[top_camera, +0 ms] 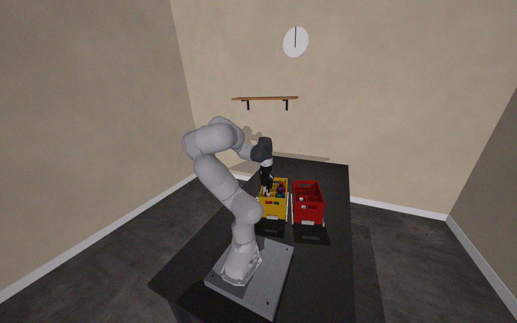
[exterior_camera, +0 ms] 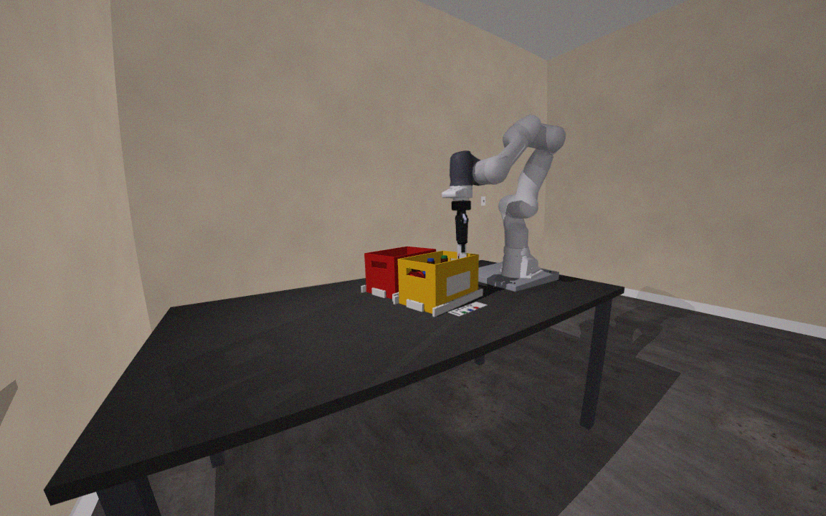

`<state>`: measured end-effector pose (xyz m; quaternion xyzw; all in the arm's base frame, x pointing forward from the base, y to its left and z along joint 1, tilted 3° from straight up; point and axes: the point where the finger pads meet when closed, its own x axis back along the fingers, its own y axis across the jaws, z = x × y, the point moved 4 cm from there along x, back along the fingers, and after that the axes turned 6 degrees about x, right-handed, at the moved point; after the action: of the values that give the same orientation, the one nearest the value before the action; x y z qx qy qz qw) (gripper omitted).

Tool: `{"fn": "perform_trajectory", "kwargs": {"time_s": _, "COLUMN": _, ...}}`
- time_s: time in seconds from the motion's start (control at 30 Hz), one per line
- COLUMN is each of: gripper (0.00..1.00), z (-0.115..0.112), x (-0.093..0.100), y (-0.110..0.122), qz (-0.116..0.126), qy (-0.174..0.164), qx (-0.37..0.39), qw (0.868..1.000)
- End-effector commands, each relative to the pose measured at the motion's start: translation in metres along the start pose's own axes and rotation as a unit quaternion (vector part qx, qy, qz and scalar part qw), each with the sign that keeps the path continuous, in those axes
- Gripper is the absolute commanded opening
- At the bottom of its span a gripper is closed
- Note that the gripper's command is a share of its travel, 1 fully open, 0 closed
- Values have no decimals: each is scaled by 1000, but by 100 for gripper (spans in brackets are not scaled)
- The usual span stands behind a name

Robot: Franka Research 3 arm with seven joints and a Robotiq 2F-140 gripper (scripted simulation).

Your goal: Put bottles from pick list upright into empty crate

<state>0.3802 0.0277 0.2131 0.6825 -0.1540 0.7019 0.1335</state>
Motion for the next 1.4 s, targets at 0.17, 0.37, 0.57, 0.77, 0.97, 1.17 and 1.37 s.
{"fn": "perform_trajectory", "kwargs": {"time_s": 0.17, "gripper": 0, "z": 4, "x": -1, "y": -3, "qz": 3, "qy": 8, "qx": 2, "qw": 1000}}
{"fn": "perform_trajectory", "kwargs": {"time_s": 0.37, "gripper": 0, "z": 4, "x": -4, "y": -3, "qz": 3, "qy": 8, "qx": 2, "qw": 1000}}
{"fn": "perform_trajectory", "kwargs": {"time_s": 0.57, "gripper": 0, "z": 4, "x": -6, "y": -3, "qz": 3, "qy": 8, "qx": 2, "qw": 1000}}
{"fn": "perform_trajectory", "kwargs": {"time_s": 0.77, "gripper": 0, "z": 4, "x": -9, "y": -3, "qz": 3, "qy": 8, "qx": 2, "qw": 1000}}
{"fn": "perform_trajectory", "kwargs": {"time_s": 0.97, "gripper": 0, "z": 4, "x": -12, "y": -3, "qz": 3, "qy": 8, "qx": 2, "qw": 1000}}
{"fn": "perform_trajectory", "kwargs": {"time_s": 1.17, "gripper": 0, "z": 4, "x": -14, "y": -3, "qz": 3, "qy": 8, "qx": 2, "qw": 1000}}
{"fn": "perform_trajectory", "kwargs": {"time_s": 1.37, "gripper": 0, "z": 4, "x": -15, "y": -3, "qz": 3, "qy": 8, "qx": 2, "qw": 1000}}
